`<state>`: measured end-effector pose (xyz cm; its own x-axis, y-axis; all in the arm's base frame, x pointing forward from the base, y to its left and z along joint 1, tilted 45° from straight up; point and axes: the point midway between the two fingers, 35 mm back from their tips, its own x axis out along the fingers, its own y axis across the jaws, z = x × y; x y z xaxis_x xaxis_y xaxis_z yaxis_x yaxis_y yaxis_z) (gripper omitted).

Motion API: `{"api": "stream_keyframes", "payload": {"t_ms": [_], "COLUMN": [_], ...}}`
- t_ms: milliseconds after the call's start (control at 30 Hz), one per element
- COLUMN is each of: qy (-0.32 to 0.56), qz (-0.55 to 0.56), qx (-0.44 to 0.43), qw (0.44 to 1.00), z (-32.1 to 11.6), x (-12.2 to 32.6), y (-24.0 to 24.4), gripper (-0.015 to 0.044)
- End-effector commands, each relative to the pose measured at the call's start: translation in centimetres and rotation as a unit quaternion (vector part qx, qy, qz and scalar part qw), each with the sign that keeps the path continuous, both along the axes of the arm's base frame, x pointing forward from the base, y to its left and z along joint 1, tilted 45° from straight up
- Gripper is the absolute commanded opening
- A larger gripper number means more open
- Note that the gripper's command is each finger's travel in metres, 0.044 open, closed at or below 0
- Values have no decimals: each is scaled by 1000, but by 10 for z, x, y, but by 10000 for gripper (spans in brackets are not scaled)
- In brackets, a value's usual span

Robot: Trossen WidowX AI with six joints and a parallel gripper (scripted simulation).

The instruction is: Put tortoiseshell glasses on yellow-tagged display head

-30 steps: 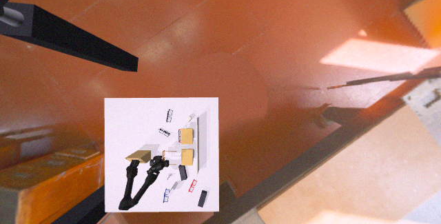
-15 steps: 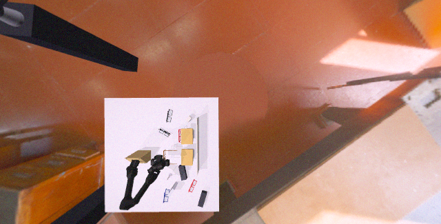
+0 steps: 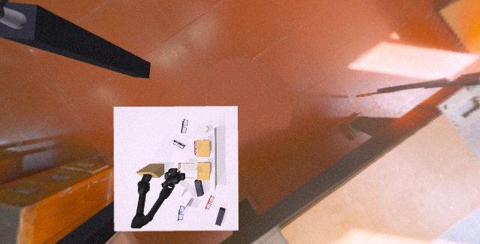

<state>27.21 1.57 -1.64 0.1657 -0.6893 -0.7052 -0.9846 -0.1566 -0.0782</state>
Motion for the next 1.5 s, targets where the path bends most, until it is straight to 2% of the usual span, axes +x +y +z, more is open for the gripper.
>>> {"api": "stream_keyframes", "payload": {"t_ms": [0, 1467], "qy": [4, 3], "qz": [2, 2], "qx": [-4, -4], "qw": [1000, 1000], "z": [-2, 0], "x": [-2, 56], "y": [-2, 4], "gripper": [0, 0]}}
